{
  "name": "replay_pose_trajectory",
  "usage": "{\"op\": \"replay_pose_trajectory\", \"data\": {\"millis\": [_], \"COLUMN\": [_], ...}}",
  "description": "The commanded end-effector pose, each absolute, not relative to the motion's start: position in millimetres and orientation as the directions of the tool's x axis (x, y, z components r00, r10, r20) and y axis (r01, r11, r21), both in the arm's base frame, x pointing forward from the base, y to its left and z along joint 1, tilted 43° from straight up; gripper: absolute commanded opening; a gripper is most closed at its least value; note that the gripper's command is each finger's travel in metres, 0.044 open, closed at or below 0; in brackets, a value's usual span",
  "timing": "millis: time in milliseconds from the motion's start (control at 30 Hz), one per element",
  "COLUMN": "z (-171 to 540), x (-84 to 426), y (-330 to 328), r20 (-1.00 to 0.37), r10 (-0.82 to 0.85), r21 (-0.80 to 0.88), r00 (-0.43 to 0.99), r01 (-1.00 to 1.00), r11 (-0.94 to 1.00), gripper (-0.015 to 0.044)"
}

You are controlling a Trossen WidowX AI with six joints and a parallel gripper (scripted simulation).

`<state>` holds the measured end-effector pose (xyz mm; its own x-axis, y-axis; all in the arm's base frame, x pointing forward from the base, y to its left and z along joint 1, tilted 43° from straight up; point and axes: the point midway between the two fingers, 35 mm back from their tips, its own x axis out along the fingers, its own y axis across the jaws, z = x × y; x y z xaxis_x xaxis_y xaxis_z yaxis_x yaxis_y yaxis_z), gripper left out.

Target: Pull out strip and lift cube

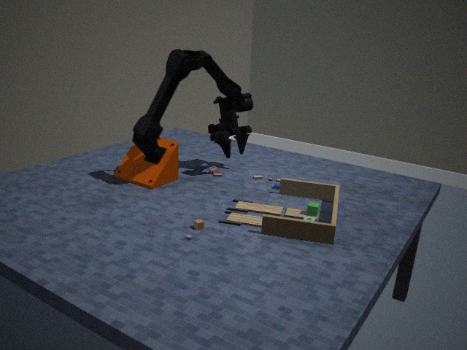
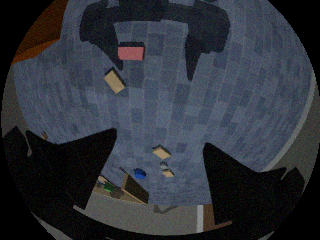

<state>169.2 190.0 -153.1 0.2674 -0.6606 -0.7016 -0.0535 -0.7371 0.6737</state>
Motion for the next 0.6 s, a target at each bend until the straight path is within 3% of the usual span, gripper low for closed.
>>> {"op": "replay_pose_trajectory", "data": {"millis": [0, 267, 433, 567], "z": [-151, -142, -100, -59], "x": [169, 175, 220, 254], "y": [192, 195, 201, 194], "r20": [-0.702, -0.710, -0.771, -0.761], "r10": [-0.661, -0.645, -0.500, -0.404], "r21": [0.674, 0.643, 0.222, -0.214], "r00": [0.267, 0.281, 0.395, 0.507], "r01": [-0.053, -0.115, -0.569, -0.785], "r11": [-0.737, -0.757, -0.792, -0.582], "gripper": [0.0400, 0.0400, 0.0400, 0.0400]}}
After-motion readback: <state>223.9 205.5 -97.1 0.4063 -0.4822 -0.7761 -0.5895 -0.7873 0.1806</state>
